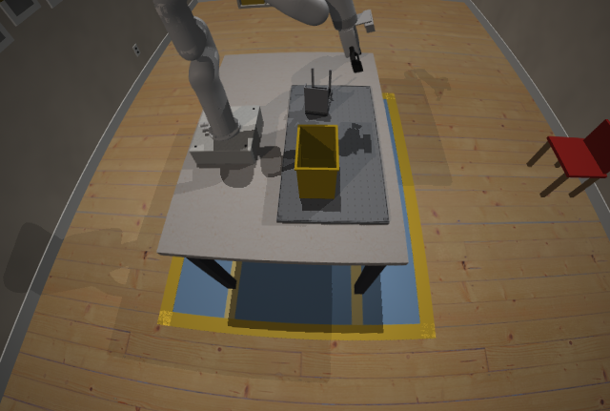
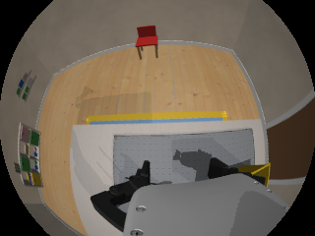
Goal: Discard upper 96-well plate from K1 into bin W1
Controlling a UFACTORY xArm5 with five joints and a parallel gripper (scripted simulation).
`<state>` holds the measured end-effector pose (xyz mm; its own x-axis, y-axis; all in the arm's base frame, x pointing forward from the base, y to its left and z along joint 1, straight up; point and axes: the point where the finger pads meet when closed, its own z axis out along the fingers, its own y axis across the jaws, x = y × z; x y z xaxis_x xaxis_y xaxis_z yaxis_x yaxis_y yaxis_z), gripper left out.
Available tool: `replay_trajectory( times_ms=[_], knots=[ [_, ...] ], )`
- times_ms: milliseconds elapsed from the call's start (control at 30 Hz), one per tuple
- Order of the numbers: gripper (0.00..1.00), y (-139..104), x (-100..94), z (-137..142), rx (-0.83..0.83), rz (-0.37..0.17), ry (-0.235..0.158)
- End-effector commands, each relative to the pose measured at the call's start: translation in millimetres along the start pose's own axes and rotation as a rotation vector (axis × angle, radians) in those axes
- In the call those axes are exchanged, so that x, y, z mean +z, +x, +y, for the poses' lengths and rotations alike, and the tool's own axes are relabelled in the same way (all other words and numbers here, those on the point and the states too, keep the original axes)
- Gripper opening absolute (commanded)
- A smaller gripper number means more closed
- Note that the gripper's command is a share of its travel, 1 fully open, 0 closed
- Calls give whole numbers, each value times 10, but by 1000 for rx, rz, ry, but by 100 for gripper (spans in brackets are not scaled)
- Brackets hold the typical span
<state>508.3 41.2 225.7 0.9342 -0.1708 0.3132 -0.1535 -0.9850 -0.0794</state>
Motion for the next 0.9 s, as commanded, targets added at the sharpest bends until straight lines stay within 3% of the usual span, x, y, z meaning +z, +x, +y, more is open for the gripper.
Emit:
replay_trajectory(
  times_ms=[0,33,100,200,267,367,433,567,633,733,867],
  knots=[
    [100,-125,-110,109,-26,-44,-15],
    [100,-125,-110,109,-26,-44,-15],
    [100,-196,-154,167,-55,-98,-28],
    [100,-258,-192,205,-55,-98,-29],
    [100,-331,-239,257,-83,-153,-38],
    [100,-368,-263,279,-83,-153,-39],
    [100,-442,-312,326,-111,-209,-46],
    [100,-544,-380,386,-111,-209,-47],
    [100,-619,-432,428,-139,-265,-51],
    [100,-695,-486,470,-139,-265,-52],
    [100,-782,-429,297,-271,-273,-32]
  ],
)
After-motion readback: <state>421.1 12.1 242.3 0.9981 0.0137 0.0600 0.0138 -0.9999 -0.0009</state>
